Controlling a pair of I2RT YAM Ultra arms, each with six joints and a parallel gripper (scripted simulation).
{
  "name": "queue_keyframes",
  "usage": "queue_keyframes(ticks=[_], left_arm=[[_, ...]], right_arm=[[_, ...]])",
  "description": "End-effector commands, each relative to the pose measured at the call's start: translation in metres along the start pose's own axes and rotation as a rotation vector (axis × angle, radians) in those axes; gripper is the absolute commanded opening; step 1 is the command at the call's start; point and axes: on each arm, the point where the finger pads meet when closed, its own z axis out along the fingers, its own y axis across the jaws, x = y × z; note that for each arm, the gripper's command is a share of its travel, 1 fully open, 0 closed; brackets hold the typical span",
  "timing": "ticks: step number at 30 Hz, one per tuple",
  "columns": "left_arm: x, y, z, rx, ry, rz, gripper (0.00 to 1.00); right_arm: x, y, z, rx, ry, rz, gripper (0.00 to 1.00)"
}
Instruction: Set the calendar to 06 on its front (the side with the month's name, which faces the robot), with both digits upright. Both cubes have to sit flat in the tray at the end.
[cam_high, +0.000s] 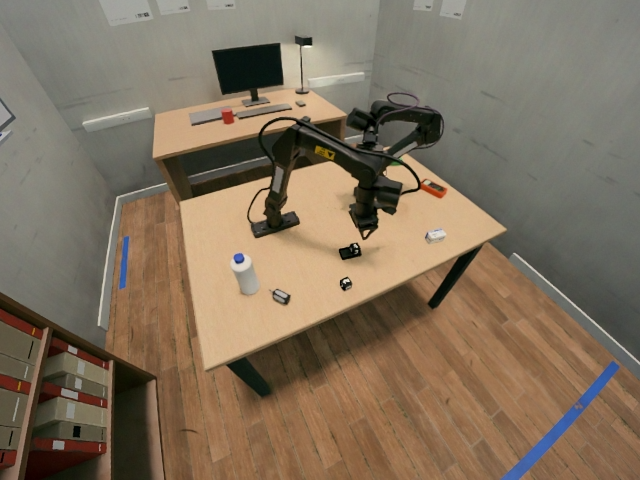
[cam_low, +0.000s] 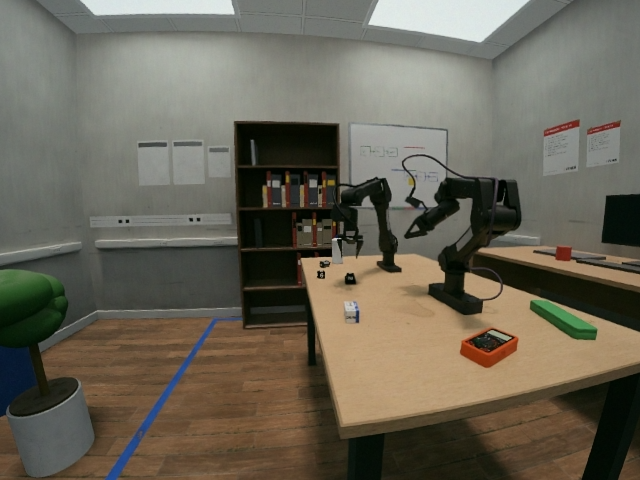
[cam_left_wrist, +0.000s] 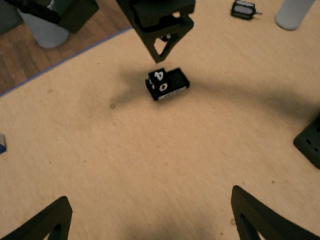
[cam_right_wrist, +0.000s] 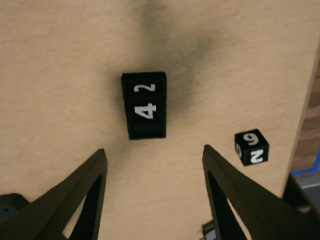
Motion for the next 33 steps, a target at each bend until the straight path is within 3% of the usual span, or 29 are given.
queue_keyframes(ticks=[1, 4, 5, 11, 20, 26, 28, 33], left_arm=[[-0.009, 0.000, -0.004, -0.002, -0.026, -0.010, 1.00], [-0.009, 0.000, -0.004, -0.002, -0.026, -0.010, 1.00], [-0.009, 0.000, -0.004, -0.002, -0.026, -0.010, 1.00], [-0.009, 0.000, -0.004, -0.002, -0.026, -0.010, 1.00], [-0.009, 0.000, -0.004, -0.002, -0.026, -0.010, 1.00], [-0.009, 0.000, -0.004, -0.002, -0.026, -0.010, 1.00], [-0.009, 0.000, -0.004, -0.002, -0.026, -0.010, 1.00], [-0.009, 0.000, -0.004, -0.002, -0.026, -0.010, 1.00]], right_arm=[[0.010, 0.005, -0.003, -0.041, 0.035, 0.002, 0.64], [0.011, 0.005, 0.000, -0.045, 0.040, 0.003, 0.64], [0.012, 0.002, 0.000, -0.033, 0.046, 0.026, 0.55], [0.009, -0.021, 0.000, 0.045, 0.026, 0.162, 0.55], [0.035, -0.084, 0.022, 0.123, 0.010, 0.659, 0.55], [0.053, -0.106, 0.037, 0.084, -0.009, 0.948, 0.55], [0.053, -0.106, 0.037, 0.084, -0.009, 0.948, 0.55], [0.074, -0.118, 0.053, 0.011, 0.001, 1.237, 0.55]])
